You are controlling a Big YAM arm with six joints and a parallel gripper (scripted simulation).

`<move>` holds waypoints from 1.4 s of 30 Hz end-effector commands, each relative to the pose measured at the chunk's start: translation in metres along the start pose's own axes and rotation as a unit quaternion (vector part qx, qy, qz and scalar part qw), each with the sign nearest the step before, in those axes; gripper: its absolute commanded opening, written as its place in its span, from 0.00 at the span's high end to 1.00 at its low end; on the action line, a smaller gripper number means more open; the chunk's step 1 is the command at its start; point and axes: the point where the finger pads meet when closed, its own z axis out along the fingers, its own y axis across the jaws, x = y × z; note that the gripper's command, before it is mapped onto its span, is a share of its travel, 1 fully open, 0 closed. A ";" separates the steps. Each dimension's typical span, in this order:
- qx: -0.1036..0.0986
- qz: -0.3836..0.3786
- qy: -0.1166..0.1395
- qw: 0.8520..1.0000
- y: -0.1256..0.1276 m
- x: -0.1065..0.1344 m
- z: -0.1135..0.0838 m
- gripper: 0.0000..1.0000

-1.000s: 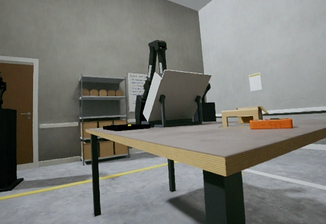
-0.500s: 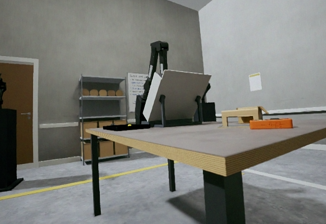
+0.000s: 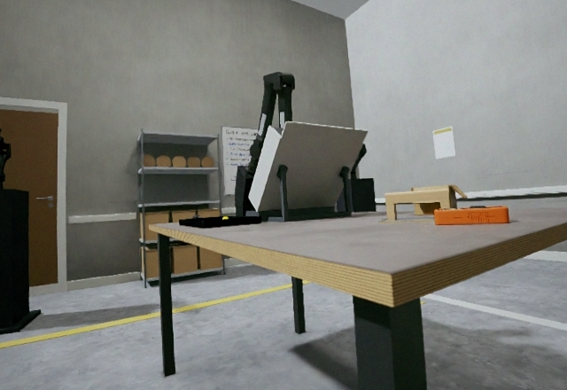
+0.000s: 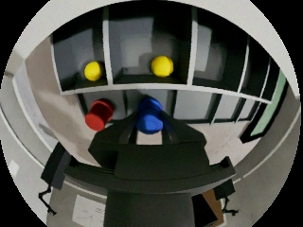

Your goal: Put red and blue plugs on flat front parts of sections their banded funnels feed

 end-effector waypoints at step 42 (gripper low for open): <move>0.002 0.001 0.001 1.000 -0.002 0.000 0.003 0.41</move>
